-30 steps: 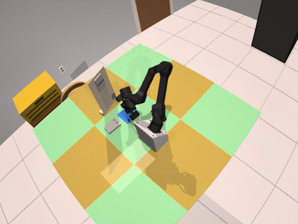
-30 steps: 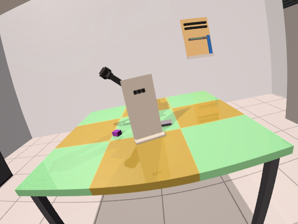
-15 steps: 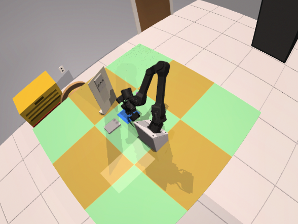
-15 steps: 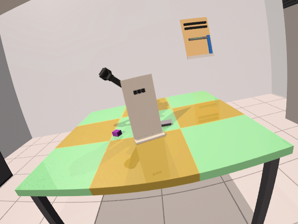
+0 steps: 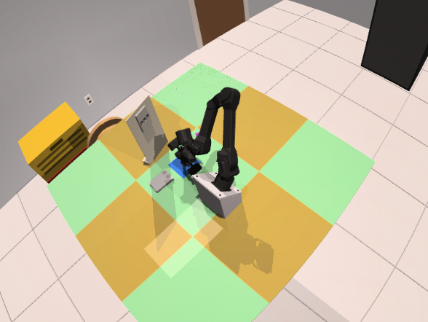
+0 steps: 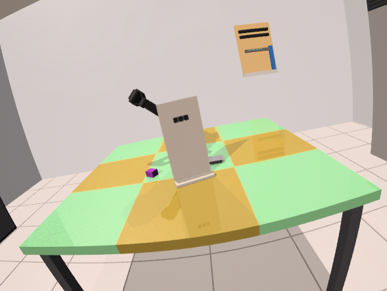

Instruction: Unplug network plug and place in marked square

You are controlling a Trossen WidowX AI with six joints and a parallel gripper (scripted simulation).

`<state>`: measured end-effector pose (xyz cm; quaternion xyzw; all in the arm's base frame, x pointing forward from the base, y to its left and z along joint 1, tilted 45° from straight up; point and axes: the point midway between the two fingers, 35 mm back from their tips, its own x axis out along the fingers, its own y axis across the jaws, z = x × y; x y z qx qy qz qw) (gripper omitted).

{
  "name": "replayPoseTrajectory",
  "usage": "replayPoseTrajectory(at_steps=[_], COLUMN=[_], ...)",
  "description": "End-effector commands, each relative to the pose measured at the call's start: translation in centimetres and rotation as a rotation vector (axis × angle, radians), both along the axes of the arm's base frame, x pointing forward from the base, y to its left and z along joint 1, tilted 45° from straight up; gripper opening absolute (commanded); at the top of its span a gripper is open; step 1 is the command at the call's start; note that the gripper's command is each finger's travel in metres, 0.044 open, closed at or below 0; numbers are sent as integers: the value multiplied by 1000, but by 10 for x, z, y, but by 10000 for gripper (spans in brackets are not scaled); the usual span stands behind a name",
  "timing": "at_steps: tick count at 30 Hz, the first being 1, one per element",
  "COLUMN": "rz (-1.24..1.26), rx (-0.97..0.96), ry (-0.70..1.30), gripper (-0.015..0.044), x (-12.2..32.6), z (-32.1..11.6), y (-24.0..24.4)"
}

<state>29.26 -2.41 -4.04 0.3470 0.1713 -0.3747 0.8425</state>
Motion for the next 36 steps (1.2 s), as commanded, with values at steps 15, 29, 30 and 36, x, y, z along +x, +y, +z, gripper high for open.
replayPoseTrajectory(at_steps=[15,29,30,36], rz=[4,1,1,1], rx=[-5,-4,-4,-4], ry=[4,2,2,2], gripper=[0,26,53,156], x=[-2,-1,-1,-1], z=[-8,-9,-9,-9], y=[-10,-12,-12,-12])
